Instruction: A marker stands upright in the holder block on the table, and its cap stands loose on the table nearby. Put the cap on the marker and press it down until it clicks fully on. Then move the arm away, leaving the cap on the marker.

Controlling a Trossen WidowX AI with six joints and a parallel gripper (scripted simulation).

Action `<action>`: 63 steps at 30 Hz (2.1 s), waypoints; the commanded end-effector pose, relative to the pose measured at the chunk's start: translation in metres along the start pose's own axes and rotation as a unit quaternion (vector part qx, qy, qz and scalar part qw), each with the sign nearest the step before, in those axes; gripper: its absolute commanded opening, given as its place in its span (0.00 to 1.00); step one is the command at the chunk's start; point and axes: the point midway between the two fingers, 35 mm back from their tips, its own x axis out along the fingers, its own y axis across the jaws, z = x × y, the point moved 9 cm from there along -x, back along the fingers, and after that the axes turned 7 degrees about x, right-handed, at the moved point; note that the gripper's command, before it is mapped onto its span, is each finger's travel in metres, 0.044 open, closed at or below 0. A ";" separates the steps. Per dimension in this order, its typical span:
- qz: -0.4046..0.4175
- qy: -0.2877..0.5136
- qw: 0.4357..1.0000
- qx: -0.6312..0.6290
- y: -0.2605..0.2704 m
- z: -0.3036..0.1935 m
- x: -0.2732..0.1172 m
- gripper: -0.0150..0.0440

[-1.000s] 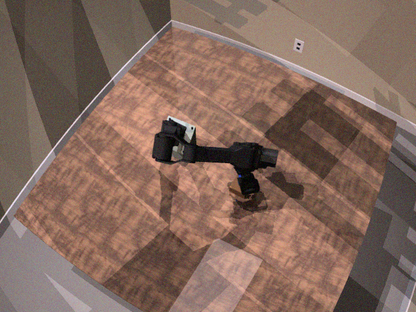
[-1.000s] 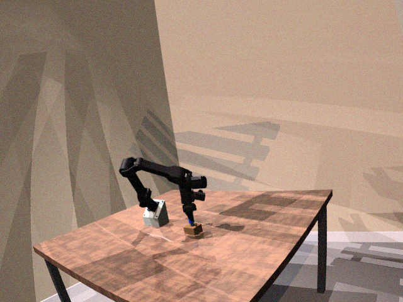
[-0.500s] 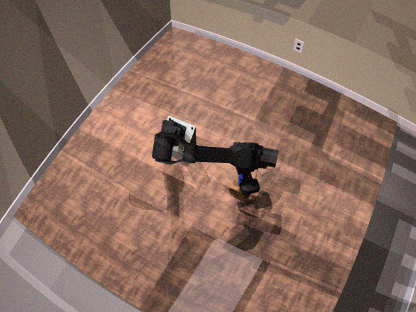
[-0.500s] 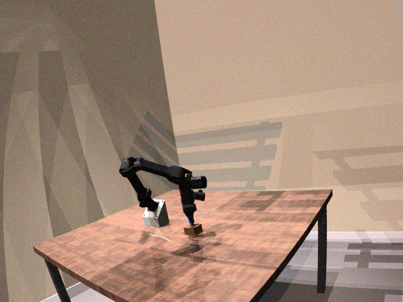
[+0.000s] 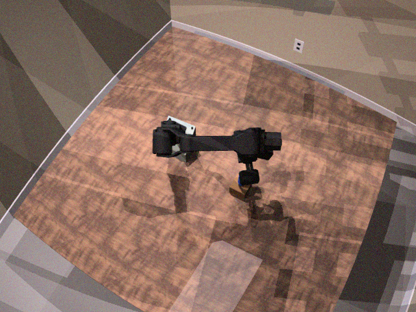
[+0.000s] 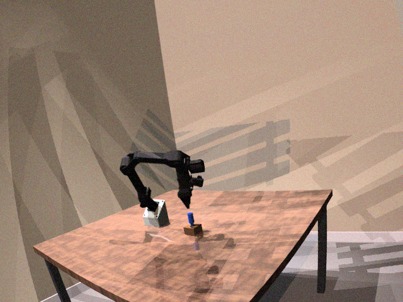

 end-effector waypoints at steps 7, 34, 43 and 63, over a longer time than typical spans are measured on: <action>0.000 0.002 0.953 0.303 0.000 -0.001 0.007 0.47; 0.000 0.002 0.953 0.303 0.000 -0.001 0.022 0.25; -0.001 0.002 0.953 0.303 0.000 -0.001 0.036 0.25; 0.004 -0.003 0.952 0.305 -0.001 0.003 0.012 0.25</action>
